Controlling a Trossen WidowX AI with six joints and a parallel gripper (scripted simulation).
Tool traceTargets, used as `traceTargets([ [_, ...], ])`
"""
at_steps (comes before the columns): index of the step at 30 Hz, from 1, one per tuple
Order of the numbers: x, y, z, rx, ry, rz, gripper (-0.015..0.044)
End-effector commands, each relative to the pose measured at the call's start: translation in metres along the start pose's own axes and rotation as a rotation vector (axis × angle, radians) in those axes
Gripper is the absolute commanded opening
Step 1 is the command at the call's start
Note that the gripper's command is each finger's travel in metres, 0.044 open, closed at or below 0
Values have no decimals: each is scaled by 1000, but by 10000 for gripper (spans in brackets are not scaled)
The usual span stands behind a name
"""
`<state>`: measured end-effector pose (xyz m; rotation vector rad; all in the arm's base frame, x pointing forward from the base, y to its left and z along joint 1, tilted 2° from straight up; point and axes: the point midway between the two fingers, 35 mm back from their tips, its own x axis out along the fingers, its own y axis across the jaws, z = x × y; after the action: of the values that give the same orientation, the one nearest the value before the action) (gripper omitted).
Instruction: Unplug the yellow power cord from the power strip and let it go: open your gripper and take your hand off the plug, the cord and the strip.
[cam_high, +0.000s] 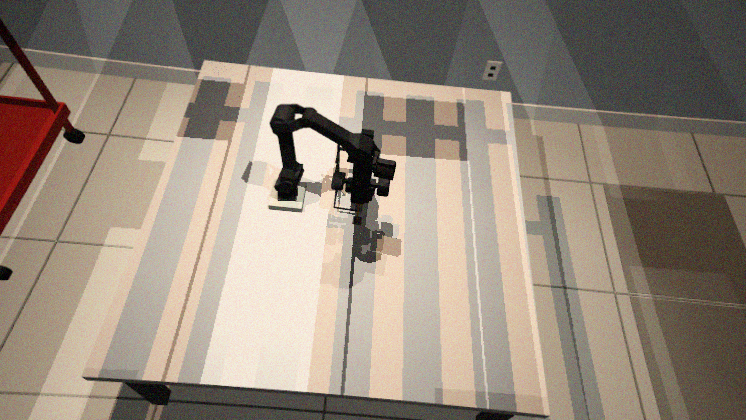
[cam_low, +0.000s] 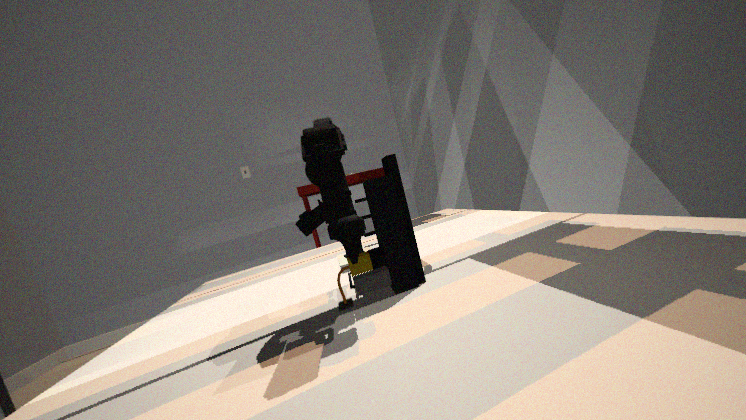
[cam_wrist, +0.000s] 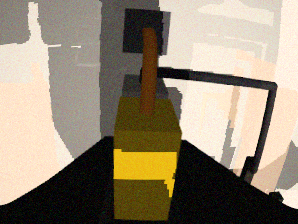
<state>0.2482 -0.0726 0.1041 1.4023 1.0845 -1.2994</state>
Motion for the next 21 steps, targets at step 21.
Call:
traceTargets([
  [21, 0, 3, 18, -1, -3, 3, 0],
])
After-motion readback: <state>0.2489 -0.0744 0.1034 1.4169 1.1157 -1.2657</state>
